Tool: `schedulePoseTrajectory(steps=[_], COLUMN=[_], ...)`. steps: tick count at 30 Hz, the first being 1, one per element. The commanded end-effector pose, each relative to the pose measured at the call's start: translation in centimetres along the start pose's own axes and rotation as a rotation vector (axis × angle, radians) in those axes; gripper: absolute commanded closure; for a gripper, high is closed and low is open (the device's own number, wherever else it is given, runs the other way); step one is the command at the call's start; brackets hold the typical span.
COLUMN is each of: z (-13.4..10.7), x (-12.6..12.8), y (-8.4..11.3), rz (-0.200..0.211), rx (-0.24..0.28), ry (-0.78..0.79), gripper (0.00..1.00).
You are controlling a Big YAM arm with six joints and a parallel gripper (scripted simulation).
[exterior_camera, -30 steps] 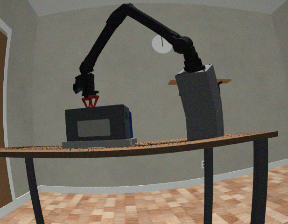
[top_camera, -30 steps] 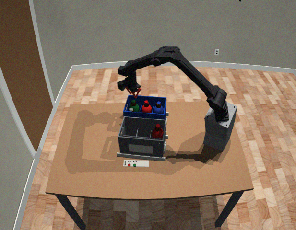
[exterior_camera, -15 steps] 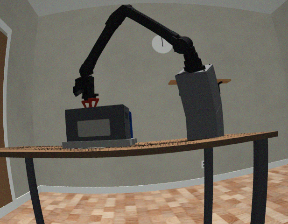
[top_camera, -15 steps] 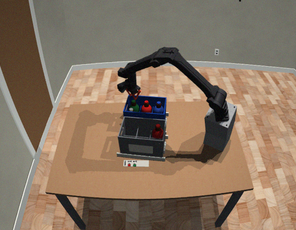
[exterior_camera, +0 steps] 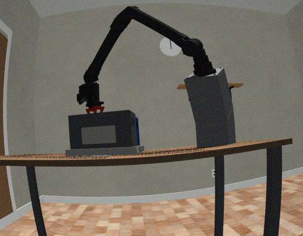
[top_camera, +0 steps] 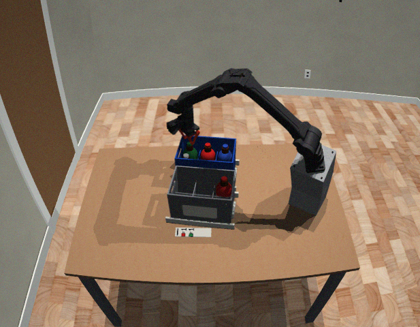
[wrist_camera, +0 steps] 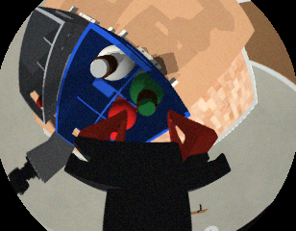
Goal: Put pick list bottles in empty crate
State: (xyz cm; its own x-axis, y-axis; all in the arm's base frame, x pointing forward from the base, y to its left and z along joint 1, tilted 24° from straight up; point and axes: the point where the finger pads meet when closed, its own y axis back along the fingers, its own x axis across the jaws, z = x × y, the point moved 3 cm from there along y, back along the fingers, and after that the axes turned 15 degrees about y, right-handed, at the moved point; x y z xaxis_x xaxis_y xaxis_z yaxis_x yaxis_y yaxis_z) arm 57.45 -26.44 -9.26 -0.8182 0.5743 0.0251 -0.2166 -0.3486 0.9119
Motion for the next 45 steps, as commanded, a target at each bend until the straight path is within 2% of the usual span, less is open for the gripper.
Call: schedulePoseTrajectory(steps=[1,7,8,11,13,24,25,34,35,41,42,45], z=[1.1,1.2,1.4,0.9,1.1,1.0,2.2,1.5,1.5,1.3,0.4,0.4], x=[-1.5,-1.7,-2.8,-1.8,-1.5,-1.7,-2.6,-2.4,-2.4,-2.0,-1.2,-1.1], y=[-0.6,-0.9,1.7,-1.4,-2.0,-3.0,-0.9,-1.5,-1.5,-1.8,-2.2,-2.2], rz=[-0.026,-0.033,-0.077,-0.034,-0.027,-0.032,-0.067,-0.06,-0.059,-0.049,-0.028,-0.028], rx=[-0.004,-0.005,-0.01,-0.005,-0.005,-0.005,-0.01,-0.009,-0.009,-0.007,-0.004,-0.004], ry=[0.015,0.017,0.019,0.012,0.015,0.013,0.032,0.027,0.026,0.024,0.007,0.007], gripper=[0.39,0.39,0.39,0.39,0.39,0.39,0.39,0.39,1.0,1.0,1.0,1.0])
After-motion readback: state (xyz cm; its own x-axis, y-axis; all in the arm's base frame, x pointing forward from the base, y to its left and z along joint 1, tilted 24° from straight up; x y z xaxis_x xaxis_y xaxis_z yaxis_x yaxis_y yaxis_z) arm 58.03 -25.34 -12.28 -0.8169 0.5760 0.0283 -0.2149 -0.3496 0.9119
